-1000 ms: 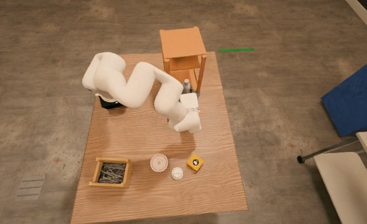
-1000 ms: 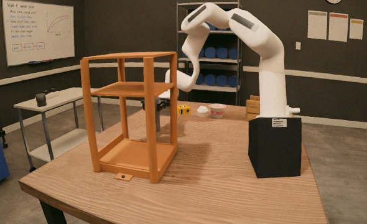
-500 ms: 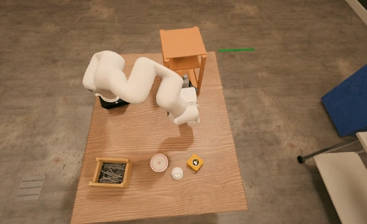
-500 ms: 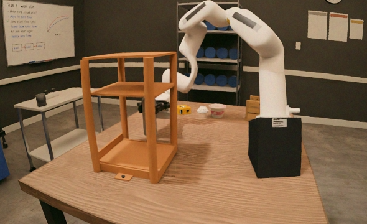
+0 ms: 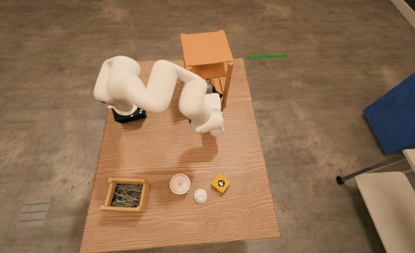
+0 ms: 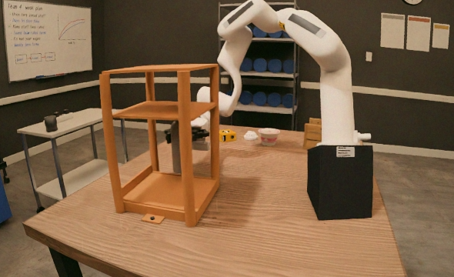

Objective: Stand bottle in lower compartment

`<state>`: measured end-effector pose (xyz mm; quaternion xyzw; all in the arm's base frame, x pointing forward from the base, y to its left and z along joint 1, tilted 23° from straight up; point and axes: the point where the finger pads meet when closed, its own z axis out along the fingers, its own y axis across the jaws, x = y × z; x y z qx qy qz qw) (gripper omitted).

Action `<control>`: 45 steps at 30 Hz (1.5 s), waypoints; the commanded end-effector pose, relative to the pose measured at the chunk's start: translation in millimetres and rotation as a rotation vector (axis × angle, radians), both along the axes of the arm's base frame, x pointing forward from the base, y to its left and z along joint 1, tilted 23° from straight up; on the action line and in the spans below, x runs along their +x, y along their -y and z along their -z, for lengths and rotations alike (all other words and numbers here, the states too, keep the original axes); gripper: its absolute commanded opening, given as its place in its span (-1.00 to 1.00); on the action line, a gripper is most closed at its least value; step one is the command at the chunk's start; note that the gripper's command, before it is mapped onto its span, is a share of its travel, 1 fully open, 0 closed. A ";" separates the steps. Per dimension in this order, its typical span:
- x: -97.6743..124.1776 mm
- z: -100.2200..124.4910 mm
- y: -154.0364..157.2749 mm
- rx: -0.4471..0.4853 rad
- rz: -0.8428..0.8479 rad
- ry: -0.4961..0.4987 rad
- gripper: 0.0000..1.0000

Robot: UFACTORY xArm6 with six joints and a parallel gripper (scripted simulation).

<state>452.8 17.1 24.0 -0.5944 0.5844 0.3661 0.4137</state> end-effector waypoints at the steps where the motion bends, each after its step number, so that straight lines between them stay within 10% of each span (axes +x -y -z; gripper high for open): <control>1: 1.2 2.1 -8.0 0.000 -0.002 0.003 -1.00; 45: 2.4 11.3 -29.8 0.000 -0.002 0.003 -1.00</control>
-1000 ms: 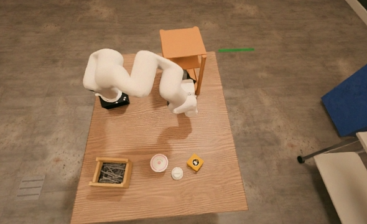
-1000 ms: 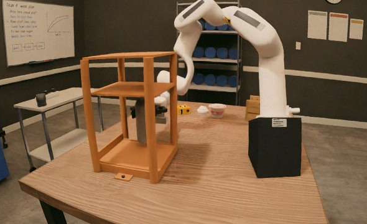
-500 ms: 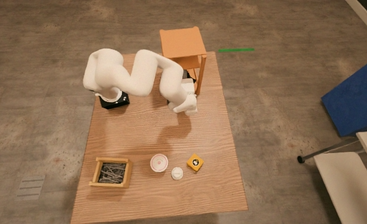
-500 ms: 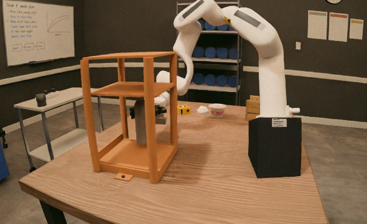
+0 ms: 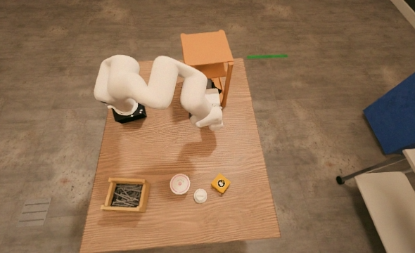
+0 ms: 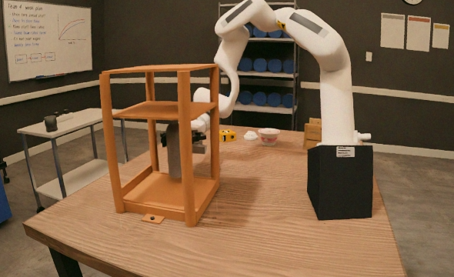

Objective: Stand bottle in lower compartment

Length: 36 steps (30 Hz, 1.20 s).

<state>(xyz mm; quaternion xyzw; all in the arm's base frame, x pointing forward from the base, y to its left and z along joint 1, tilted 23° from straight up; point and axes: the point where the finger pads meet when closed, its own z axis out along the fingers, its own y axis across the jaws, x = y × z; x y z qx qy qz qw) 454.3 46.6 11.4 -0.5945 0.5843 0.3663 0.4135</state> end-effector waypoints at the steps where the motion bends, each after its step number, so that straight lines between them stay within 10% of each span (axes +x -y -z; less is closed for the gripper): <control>1: 0.9 -1.2 -0.2 0.000 -0.001 0.003 -1.00; 36: 2.9 19.1 8.1 0.000 -0.001 0.003 -1.00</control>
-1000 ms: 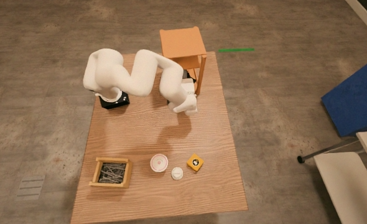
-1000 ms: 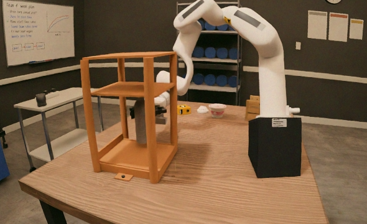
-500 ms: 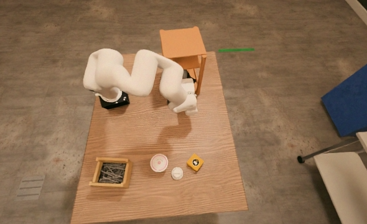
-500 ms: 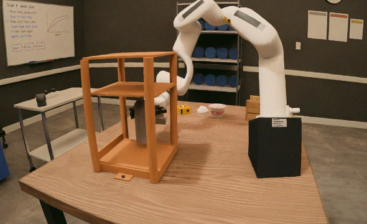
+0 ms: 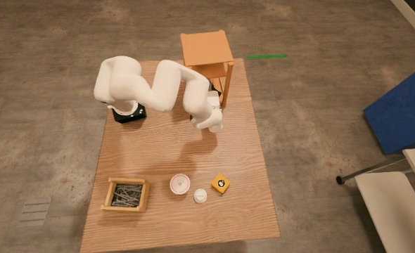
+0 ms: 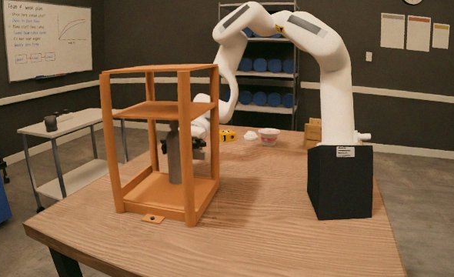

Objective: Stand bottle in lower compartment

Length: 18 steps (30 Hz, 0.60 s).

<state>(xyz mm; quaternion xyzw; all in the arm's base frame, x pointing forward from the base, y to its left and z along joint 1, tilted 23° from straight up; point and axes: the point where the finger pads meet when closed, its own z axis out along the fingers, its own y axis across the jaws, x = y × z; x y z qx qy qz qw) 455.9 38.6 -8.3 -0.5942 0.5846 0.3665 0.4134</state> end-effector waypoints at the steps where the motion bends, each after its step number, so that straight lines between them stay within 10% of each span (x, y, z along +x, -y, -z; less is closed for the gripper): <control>1: 1.3 -0.5 0.2 0.000 -0.001 0.004 -1.00; 11: 1.3 -0.5 0.3 0.000 -0.001 0.004 -1.00; 15: 1.3 -0.5 0.3 0.000 -0.001 0.004 -0.40; 18: 1.3 -0.5 0.3 0.000 -0.001 0.004 -0.40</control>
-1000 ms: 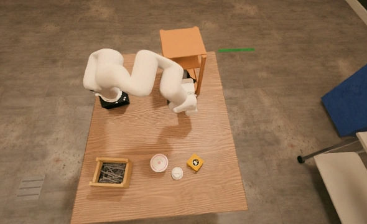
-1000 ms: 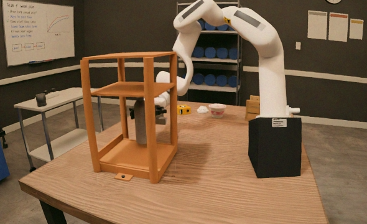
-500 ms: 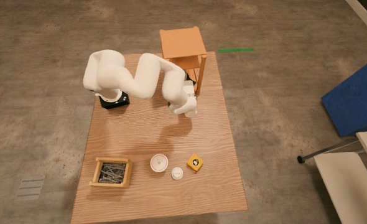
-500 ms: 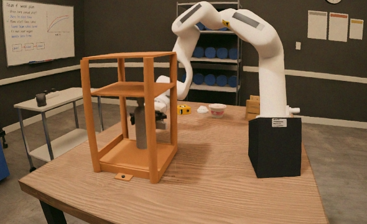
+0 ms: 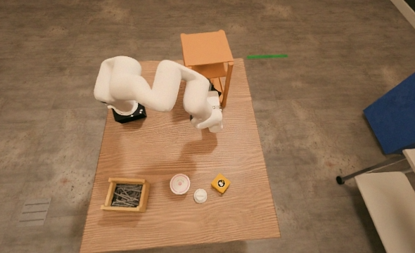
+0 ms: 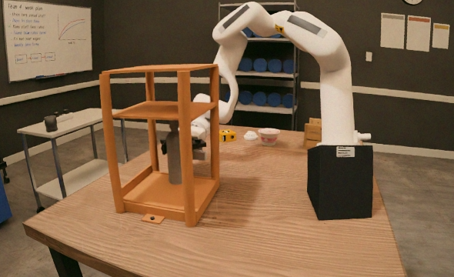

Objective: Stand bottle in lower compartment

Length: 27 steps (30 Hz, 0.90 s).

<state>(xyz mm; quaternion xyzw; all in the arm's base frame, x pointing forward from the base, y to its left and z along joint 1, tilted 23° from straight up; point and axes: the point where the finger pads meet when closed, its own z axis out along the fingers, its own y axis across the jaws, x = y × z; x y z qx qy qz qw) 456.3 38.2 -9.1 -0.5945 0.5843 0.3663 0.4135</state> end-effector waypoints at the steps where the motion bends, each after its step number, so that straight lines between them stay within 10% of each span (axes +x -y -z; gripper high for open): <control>1: 0.9 -1.2 -0.2 0.000 -0.001 0.003 -0.40; 8: 0.9 -1.2 -0.2 0.000 -0.001 0.003 0.49; 27: 0.8 -1.7 1.0 0.000 -0.001 0.003 0.49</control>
